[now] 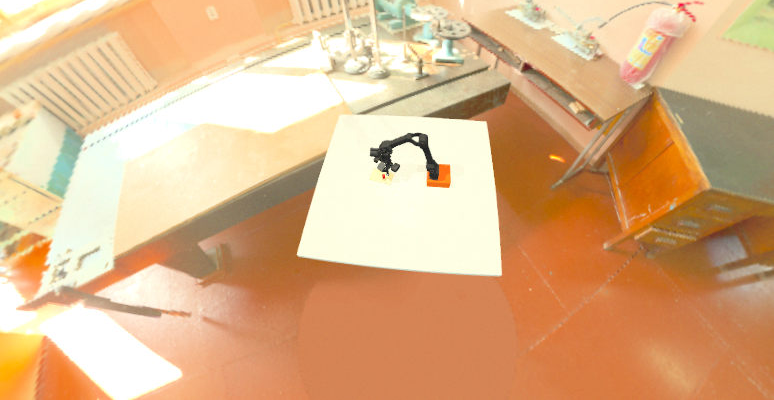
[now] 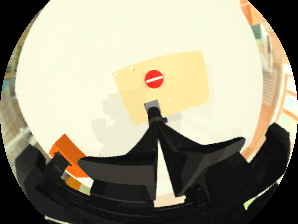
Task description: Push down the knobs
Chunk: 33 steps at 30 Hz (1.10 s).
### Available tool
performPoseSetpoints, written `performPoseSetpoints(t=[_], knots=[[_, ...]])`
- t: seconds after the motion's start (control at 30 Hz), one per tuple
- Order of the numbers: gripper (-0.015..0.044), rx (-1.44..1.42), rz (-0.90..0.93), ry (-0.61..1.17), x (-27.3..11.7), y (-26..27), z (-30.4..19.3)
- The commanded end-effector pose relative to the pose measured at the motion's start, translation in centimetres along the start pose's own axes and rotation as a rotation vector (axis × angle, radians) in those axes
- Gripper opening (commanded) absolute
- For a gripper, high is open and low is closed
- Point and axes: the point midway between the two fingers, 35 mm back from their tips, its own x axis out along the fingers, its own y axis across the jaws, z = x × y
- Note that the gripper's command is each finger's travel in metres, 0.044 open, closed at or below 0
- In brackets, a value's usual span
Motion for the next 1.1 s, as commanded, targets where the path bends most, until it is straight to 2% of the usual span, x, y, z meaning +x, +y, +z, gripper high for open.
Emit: performPoseSetpoints(t=[0.0, 1.07], knots=[[0.0000, 0.004, 0.001, -0.004, 0.57, -0.12, 0.11], [0.0000, 0.004, 0.001, -0.004, 1.41, -0.11, 0.12]])
